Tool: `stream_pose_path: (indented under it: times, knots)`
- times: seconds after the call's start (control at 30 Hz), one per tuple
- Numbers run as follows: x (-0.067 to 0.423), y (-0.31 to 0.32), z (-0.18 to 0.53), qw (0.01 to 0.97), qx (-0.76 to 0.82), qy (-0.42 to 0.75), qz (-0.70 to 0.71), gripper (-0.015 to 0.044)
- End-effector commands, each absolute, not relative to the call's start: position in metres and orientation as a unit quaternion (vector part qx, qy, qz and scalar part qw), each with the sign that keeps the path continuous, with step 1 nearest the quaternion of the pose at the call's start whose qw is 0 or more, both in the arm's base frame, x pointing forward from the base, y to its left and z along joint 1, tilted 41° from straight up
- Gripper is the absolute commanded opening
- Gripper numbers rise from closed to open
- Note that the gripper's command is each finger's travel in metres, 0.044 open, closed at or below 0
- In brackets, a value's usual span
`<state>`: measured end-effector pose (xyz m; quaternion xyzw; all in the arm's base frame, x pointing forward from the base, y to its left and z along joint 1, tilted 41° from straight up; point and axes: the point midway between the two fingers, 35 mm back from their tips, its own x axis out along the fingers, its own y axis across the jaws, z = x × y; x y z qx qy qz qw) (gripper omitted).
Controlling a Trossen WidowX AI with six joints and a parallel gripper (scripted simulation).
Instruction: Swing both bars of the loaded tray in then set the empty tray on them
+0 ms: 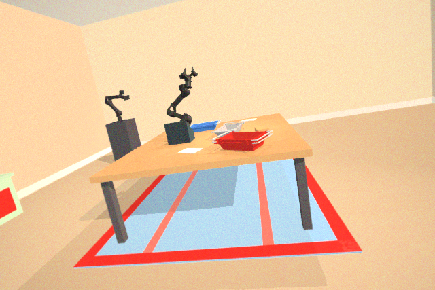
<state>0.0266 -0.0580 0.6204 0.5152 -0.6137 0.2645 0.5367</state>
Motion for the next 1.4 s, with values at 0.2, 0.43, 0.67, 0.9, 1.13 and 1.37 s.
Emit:
stream_pose_path:
  times: [0.2,0.43,0.67,0.9,1.13,1.37]
  knots:
    - [0.027,-0.058,0.620,0.537,0.515,-0.614,0.264,0.0216]
    - [0.071,-0.070,0.618,0.607,0.495,-0.591,0.193,0.0080]
    - [0.161,-0.086,0.605,0.770,0.403,-0.493,0.040,0.0080]
    - [0.263,-0.089,0.560,0.920,0.228,-0.312,-0.061,0.0080]
    - [0.350,-0.079,0.483,0.993,-0.046,-0.089,-0.066,0.0080]
    - [0.401,-0.063,0.415,0.963,-0.263,0.055,0.021,0.0080]
